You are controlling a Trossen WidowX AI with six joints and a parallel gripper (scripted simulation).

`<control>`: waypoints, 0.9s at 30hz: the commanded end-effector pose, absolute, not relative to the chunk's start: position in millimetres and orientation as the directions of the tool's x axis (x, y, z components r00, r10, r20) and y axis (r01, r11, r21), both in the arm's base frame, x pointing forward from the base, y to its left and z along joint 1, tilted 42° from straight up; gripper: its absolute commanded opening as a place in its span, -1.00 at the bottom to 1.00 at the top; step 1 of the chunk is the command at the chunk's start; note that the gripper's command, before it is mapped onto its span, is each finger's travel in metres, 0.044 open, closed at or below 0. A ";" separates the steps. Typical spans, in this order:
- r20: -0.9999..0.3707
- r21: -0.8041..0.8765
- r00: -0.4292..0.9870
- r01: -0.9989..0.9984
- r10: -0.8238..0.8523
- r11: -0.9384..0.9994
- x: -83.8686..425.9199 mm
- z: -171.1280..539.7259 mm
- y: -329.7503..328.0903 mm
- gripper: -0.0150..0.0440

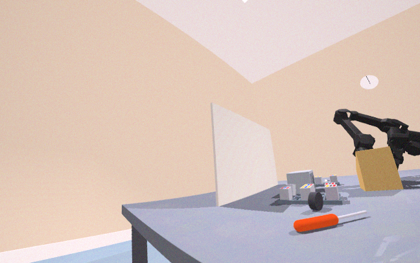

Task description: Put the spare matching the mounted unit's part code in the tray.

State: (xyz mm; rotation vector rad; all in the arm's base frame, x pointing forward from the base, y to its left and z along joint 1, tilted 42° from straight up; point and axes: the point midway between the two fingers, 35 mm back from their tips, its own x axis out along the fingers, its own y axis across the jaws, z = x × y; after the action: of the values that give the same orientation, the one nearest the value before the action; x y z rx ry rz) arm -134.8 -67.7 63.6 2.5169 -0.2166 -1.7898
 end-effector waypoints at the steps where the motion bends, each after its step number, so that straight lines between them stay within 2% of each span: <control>1: -0.936 0.118 0.322 -0.087 -0.140 -0.989 -134.8 63.6 -67.7 0.95; 8: -0.938 0.117 0.320 -0.065 -0.131 -0.991 -134.8 64.2 -70.3 1.00; 17: -0.963 0.096 0.267 0.229 -0.033 -0.969 -130.1 72.7 -107.6 1.00; 27: -0.985 0.070 0.172 0.551 0.031 -0.832 -108.7 84.8 -154.6 1.00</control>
State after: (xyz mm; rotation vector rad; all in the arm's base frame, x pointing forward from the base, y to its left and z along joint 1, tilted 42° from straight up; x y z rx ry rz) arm -116.1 -135.8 78.4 2.1643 0.4230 -1.7234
